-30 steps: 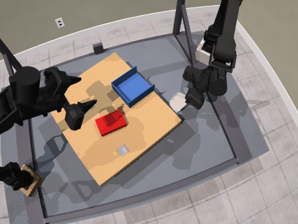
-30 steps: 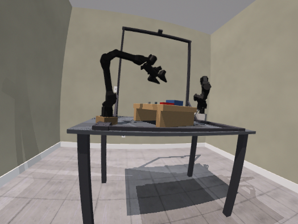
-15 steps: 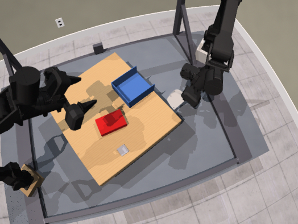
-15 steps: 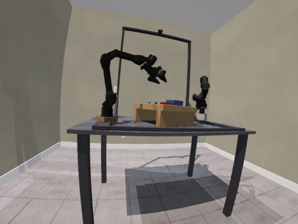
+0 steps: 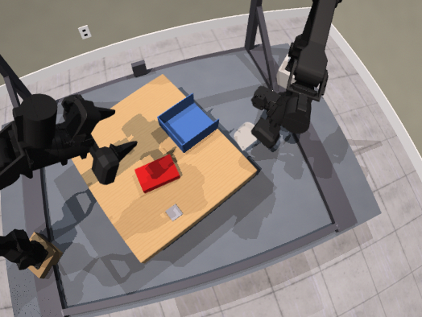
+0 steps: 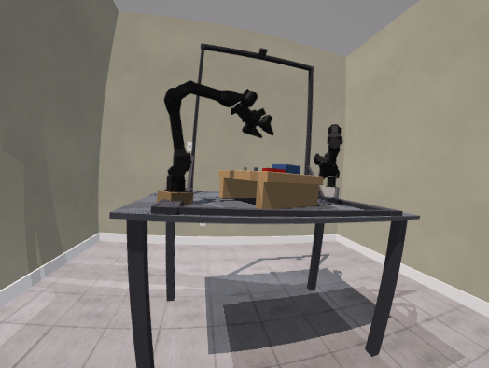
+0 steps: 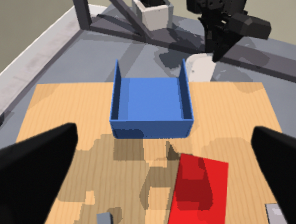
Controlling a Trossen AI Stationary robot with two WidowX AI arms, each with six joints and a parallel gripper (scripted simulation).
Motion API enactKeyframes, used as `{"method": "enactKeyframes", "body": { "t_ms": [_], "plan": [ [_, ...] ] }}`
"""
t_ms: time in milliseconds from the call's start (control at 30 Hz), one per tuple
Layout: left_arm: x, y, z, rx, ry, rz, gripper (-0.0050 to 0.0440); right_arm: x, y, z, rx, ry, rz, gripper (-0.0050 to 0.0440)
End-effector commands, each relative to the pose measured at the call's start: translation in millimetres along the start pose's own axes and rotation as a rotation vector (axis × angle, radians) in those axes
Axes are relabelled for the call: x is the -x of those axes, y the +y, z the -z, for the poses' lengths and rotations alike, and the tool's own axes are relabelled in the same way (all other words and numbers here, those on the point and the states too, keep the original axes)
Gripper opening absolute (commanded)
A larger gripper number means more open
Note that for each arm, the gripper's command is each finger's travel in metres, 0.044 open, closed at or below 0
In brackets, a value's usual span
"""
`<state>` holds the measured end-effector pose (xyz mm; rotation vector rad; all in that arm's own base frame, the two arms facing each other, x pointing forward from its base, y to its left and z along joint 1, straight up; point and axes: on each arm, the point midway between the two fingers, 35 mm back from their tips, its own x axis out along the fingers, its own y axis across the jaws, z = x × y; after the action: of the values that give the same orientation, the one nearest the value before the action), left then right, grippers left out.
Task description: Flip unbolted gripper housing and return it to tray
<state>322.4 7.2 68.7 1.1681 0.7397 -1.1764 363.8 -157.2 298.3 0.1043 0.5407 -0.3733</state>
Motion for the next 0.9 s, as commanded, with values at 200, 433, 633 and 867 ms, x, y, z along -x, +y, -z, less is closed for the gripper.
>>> {"method": "enactKeyframes", "body": {
  "t_ms": [200,433,633,867],
  "plan": [
    [6.0,4.8,-9.0,-0.031,-0.004,0.002,0.0113,6.0,-0.6,-7.8,-0.002,-0.025,0.004,0.0437],
    [5.5,2.2,-15.5,-0.045,-0.013,0.028,0.0113,6.0,-0.6,-7.8,-0.002,-0.025,0.004,0.0437],
    [5.2,0.2,-20.2,-0.055,-0.019,0.046,0.0113,6.0,-0.6,-7.8,-0.002,-0.025,0.004,0.0437],
    [5.0,-2.2,-25.7,-0.067,-0.027,0.068,0.0113,6.0,-0.6,-7.8,-0.002,-0.025,0.004,0.0437]
  ]
}}
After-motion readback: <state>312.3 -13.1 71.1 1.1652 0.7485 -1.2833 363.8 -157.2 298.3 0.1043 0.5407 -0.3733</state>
